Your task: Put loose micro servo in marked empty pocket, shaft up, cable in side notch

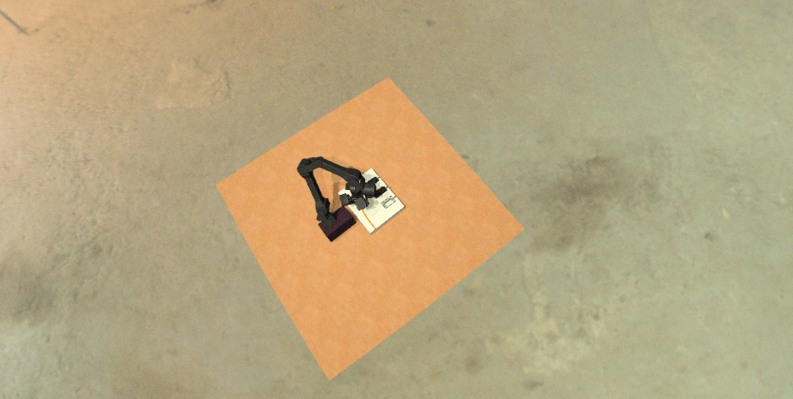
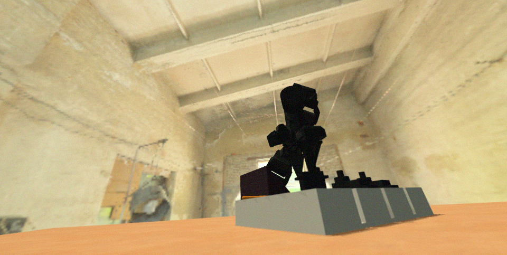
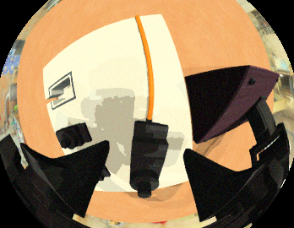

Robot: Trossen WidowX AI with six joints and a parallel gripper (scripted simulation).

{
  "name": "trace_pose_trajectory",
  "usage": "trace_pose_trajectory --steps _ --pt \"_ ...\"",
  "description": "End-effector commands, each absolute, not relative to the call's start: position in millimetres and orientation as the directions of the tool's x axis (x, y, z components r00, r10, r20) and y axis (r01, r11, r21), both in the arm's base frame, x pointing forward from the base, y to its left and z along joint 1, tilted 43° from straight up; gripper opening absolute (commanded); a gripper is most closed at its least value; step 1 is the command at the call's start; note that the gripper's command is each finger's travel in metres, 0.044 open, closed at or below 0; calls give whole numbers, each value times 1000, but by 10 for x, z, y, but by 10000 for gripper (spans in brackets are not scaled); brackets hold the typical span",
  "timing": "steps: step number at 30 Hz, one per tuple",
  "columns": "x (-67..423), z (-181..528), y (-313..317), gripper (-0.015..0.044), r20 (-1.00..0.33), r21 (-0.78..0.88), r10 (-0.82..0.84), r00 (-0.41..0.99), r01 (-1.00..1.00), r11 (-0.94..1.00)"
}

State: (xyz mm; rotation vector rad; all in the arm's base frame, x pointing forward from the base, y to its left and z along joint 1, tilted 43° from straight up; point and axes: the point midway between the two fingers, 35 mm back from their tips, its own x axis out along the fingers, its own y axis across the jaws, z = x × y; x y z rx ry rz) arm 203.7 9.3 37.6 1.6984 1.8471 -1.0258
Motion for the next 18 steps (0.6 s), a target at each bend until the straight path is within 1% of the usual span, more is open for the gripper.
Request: trace_pose_trajectory --steps 1,6,12,15,18 --pt "2030 371 107 256 -733 -233 662 -158 972 -27" --pt "2030 371 107 125 -733 -233 662 -158 972 -27" --pt "2030 371 107 85 -733 -233 662 -158 972 -27" --pt "2040 402 78 6 -733 -233 662 -158 972 -27" --pt "2051 488 5 0 -733 -233 661 -158 972 -27"
